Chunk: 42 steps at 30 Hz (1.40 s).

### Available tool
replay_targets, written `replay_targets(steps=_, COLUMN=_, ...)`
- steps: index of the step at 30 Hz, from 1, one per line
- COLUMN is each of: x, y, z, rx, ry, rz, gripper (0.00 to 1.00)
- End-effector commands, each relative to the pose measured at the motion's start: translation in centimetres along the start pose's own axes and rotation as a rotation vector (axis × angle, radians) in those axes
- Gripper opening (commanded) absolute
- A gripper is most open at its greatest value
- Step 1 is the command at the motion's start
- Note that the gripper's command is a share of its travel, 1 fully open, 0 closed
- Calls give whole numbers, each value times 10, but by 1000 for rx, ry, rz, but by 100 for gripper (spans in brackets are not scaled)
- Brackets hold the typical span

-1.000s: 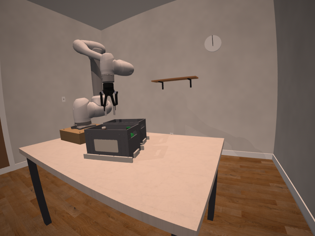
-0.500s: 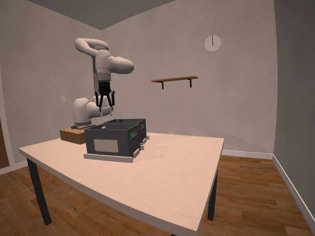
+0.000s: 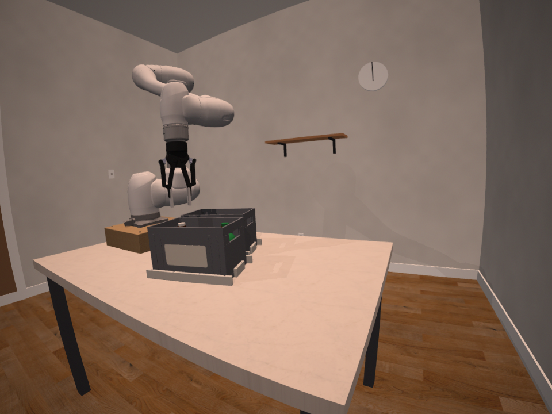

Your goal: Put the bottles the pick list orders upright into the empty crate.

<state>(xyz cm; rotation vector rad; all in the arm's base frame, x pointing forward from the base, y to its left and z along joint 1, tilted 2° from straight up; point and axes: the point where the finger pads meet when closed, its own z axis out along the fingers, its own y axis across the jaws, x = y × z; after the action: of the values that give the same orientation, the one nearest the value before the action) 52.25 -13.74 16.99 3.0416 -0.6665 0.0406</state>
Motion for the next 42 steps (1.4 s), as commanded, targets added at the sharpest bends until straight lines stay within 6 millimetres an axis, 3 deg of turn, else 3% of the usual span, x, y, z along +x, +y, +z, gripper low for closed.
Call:
replay_targets(steps=1, x=0, y=0, z=0, rx=0, ry=0, rz=0, gripper=38)
replay_targets(steps=7, x=0, y=0, z=0, rx=0, ry=0, rz=0, gripper=38)
replay_targets(steps=42, x=0, y=0, z=41, rx=0, ry=0, rz=0, gripper=38)
